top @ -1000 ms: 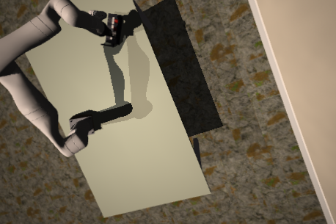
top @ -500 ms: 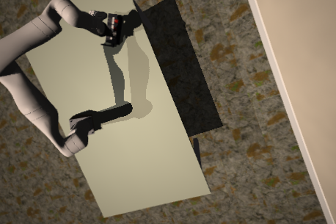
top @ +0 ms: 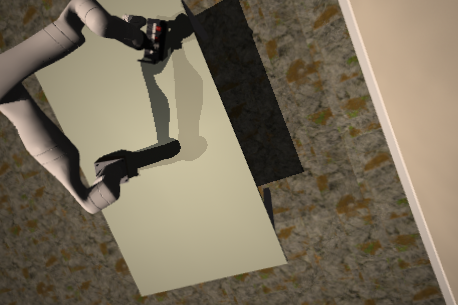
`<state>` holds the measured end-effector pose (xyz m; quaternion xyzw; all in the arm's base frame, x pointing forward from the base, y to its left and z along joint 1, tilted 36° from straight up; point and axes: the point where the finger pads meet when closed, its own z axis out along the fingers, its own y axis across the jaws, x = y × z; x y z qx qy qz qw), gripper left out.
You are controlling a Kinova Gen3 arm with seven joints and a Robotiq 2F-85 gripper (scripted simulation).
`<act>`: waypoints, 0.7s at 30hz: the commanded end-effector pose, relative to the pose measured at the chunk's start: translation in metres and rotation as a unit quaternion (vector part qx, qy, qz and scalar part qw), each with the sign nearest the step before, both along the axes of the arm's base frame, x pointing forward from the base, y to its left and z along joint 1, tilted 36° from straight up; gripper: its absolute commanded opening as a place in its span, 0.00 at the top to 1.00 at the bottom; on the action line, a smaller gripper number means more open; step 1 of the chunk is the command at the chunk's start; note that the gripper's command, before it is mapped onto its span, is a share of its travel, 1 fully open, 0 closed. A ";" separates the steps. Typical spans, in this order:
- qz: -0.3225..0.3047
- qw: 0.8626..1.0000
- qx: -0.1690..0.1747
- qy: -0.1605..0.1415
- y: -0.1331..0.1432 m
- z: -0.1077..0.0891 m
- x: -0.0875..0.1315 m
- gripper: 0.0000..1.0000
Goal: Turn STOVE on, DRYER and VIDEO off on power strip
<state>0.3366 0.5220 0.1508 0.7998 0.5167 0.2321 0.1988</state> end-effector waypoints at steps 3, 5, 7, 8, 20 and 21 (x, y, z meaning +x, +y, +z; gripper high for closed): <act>0.000 1.000 0.000 0.000 0.000 0.000 -0.001 1.00; 0.000 1.000 0.000 0.000 0.000 0.000 -0.001 1.00; 0.000 1.000 0.000 0.000 0.000 0.000 -0.001 1.00; 0.000 1.000 0.000 0.000 0.000 0.000 -0.001 1.00; 0.001 1.000 0.000 0.000 0.002 0.018 -0.013 1.00; 0.001 1.000 0.000 0.000 0.002 0.018 -0.013 1.00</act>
